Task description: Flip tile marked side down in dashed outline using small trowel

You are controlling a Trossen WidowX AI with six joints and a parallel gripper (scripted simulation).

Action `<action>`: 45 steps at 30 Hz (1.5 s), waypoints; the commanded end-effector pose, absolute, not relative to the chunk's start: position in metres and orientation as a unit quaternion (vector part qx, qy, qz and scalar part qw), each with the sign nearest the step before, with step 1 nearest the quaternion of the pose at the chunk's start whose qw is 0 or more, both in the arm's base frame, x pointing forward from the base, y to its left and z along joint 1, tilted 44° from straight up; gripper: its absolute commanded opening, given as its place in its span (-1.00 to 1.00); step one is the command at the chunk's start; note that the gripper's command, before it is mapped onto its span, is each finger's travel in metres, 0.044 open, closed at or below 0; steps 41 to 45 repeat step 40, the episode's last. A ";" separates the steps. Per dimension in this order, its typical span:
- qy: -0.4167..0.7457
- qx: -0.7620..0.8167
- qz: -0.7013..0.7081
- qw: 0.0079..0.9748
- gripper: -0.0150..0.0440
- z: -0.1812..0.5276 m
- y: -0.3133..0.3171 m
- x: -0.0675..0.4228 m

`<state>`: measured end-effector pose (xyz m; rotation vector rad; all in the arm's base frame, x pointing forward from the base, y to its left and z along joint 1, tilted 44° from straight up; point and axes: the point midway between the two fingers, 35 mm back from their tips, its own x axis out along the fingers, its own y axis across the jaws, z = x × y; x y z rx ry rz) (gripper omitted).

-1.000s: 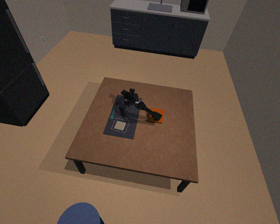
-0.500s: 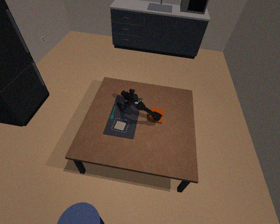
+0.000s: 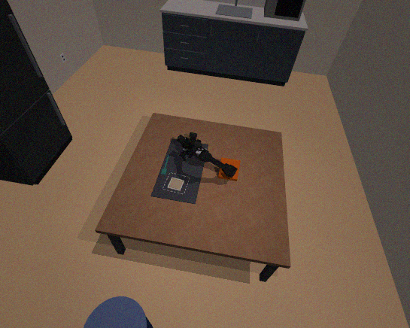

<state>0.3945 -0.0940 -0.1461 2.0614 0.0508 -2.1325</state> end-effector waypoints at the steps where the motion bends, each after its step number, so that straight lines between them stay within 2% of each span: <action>1: 0.009 0.694 -0.714 0.089 -0.31 -0.146 -0.096 0.395; 10: 0.009 0.694 -0.714 0.089 0.49 -0.146 -0.096 0.395; 11: 0.009 0.694 -0.714 0.089 0.53 -0.146 -0.096 0.395; 20: 0.009 0.694 -0.714 0.089 0.53 -0.145 -0.096 0.395; 35: 0.013 0.694 -0.715 0.089 0.53 -0.087 -0.088 0.397; 40: 0.013 0.694 -0.714 0.091 0.53 -0.035 -0.125 0.375; 45: 0.013 0.694 -0.714 0.091 0.53 -0.035 -0.125 0.375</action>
